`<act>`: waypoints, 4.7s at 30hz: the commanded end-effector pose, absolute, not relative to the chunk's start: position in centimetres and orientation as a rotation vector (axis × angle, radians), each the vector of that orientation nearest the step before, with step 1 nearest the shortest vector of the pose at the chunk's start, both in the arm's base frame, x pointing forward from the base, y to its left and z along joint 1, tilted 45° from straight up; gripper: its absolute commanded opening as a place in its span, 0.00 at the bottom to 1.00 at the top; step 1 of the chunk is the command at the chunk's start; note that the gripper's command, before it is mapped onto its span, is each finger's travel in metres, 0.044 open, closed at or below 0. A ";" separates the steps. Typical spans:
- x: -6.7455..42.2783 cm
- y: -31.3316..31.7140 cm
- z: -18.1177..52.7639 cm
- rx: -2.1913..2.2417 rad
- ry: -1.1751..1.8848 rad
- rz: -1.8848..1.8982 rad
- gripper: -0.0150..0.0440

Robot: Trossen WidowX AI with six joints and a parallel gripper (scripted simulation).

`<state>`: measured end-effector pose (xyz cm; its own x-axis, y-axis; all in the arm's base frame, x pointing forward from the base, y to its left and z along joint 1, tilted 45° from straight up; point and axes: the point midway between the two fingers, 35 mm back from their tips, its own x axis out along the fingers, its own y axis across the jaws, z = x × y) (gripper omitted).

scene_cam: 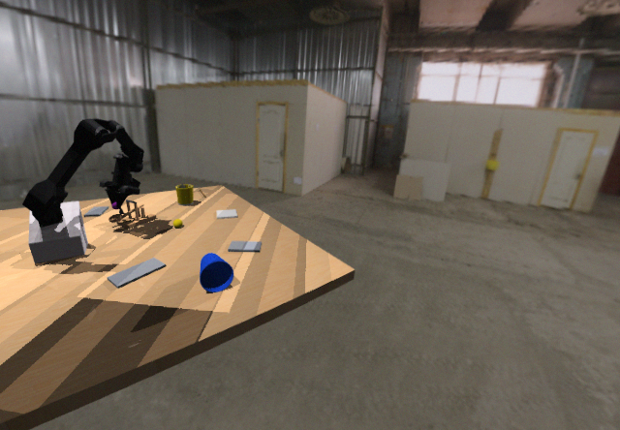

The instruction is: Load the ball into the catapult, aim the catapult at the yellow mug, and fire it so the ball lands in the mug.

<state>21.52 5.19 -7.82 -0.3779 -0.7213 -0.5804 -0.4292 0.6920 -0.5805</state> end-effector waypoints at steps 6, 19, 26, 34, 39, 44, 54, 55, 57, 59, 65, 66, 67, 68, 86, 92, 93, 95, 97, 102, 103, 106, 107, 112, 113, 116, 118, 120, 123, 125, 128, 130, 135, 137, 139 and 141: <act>20.1 6.0 -9.8 -0.924 2.063 -0.433 0.25; 19.9 4.7 -11.1 -0.924 2.063 -0.434 0.25; 19.7 3.9 -11.8 -0.924 2.063 -0.434 0.25; 20.0 4.4 -11.5 -0.910 2.054 -0.436 0.34; 20.0 4.4 -11.5 -0.910 2.054 -0.436 0.57; 20.6 6.1 -10.0 -0.912 2.056 -0.432 0.79; 21.6 11.2 -5.5 -0.927 2.052 -0.404 1.00; 22.2 11.5 -5.9 -0.920 2.035 -0.378 1.00; 23.7 12.4 -6.9 -0.904 1.993 -0.317 1.00; 25.2 13.3 -7.8 -0.889 1.947 -0.259 1.00; 30.1 16.1 -10.0 -0.858 1.792 -0.102 1.00; 31.0 16.6 -10.3 -0.854 1.764 -0.079 1.00; 31.8 17.1 -10.6 -0.851 1.735 -0.056 1.00; 32.7 17.6 -10.8 -0.848 1.705 -0.034 1.00; 47.7 25.5 -9.4 -0.849 1.129 0.199 1.00; 48.5 26.0 -8.8 -0.853 1.082 0.207 1.00; 48.5 26.0 -8.8 -0.853 1.082 0.207 1.00; 48.5 26.0 -8.8 -0.853 1.082 0.207 1.00; 48.5 26.0 -8.8 -0.853 1.082 0.207 1.00; 48.5 26.0 -8.8 -0.853 1.082 0.207 1.00; 48.5 26.0 -8.8 -0.853 1.082 0.207 1.00; 48.5 26.0 -8.8 -0.853 1.082 0.207 1.00; 48.5 26.0 -8.8 -0.853 1.082 0.207 1.00; 48.5 26.0 -8.8 -0.853 1.082 0.207 0.87; 48.5 26.0 -8.8 -0.853 1.082 0.207 0.82; 48.5 26.0 -8.8 -0.853 1.082 0.207 0.69; 48.5 26.0 -8.8 -0.853 1.082 0.207 0.60; 48.5 26.0 -8.8 -0.853 1.082 0.207 0.51; 48.5 26.0 -8.8 -0.853 1.082 0.207 0.38; 48.5 26.0 -8.8 -0.853 1.082 0.207 0.29; 48.5 26.0 -8.8 -0.853 1.082 0.207 0.25; 48.5 26.0 -8.8 -0.853 1.082 0.207 0.25; 48.4 26.0 -8.9 -0.858 1.084 0.209 0.25; 47.6 26.1 -9.4 -0.897 1.099 0.224 0.25; 46.3 26.2 -10.1 -0.957 1.122 0.247 0.25; 45.1 26.2 -10.7 -1.017 1.144 0.270 0.25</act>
<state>47.21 25.92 -9.60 0.4643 -0.2708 -0.8433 -0.5840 0.6222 -0.5214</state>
